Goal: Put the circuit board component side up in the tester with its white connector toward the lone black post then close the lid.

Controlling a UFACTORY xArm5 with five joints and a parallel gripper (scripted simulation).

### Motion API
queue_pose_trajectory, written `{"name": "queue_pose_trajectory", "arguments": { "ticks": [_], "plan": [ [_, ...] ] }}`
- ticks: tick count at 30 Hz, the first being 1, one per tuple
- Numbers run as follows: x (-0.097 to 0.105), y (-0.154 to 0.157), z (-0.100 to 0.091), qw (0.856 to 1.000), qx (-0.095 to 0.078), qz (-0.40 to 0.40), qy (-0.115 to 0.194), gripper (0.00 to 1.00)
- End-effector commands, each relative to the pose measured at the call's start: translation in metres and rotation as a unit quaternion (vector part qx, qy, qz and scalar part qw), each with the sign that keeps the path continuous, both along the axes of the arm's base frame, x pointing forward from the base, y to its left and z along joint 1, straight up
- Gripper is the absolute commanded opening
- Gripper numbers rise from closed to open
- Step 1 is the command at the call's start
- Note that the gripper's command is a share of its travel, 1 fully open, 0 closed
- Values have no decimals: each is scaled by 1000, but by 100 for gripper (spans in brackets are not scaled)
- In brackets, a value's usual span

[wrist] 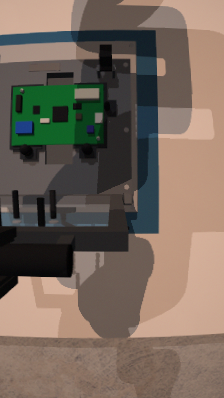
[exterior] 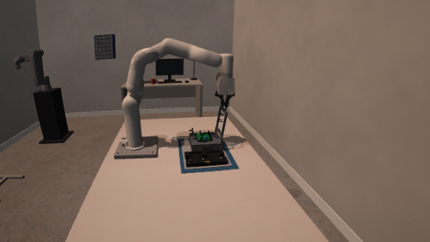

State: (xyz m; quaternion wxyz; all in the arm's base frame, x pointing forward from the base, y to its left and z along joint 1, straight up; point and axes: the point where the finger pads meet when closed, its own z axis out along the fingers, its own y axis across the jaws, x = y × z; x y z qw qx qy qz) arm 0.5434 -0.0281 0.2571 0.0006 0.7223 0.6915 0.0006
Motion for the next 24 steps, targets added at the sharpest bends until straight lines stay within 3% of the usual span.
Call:
{"name": "queue_pose_trajectory", "arguments": {
  "ticks": [1,24],
  "plan": [
    [-2,0,2,1000,0,0,-1,0],
    [-26,1,3,1000,0,0,-1,0]
  ]
}}
